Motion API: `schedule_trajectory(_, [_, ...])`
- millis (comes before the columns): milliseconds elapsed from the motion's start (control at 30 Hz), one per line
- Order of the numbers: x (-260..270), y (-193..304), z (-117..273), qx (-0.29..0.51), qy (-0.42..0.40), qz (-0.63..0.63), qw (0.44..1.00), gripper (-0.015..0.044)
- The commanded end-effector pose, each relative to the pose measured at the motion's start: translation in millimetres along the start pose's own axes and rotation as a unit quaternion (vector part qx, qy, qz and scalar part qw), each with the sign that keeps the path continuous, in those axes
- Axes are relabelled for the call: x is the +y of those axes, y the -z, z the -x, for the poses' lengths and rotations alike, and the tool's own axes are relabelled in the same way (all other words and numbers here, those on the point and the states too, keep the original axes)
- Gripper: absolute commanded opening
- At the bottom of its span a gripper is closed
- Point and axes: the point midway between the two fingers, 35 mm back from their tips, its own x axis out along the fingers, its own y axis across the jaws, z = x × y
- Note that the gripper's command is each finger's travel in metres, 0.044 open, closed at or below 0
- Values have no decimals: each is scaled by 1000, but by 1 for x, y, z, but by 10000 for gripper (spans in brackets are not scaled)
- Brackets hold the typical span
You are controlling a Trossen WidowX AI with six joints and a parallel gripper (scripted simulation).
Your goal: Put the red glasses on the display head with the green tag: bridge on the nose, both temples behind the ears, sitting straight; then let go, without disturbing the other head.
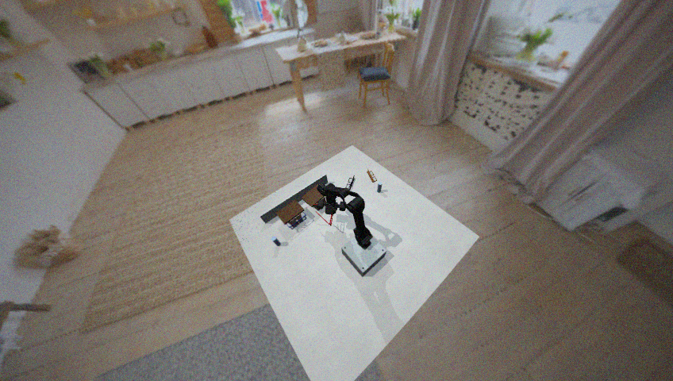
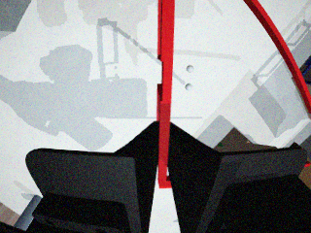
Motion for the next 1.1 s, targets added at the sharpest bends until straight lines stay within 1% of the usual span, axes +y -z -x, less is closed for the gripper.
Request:
schedule_trajectory(0, [0, 0, 6, 0, -3, -3, 1000, 0])
schedule_trajectory(133, [3, 9, 6, 0, -4, -11, 1000, 0])
schedule_trajectory(467, [30, 58, 9, 3, -6, -61, 998, 0])
schedule_trajectory(1067, [107, 138, 11, 6, -9, -151, 988, 0])
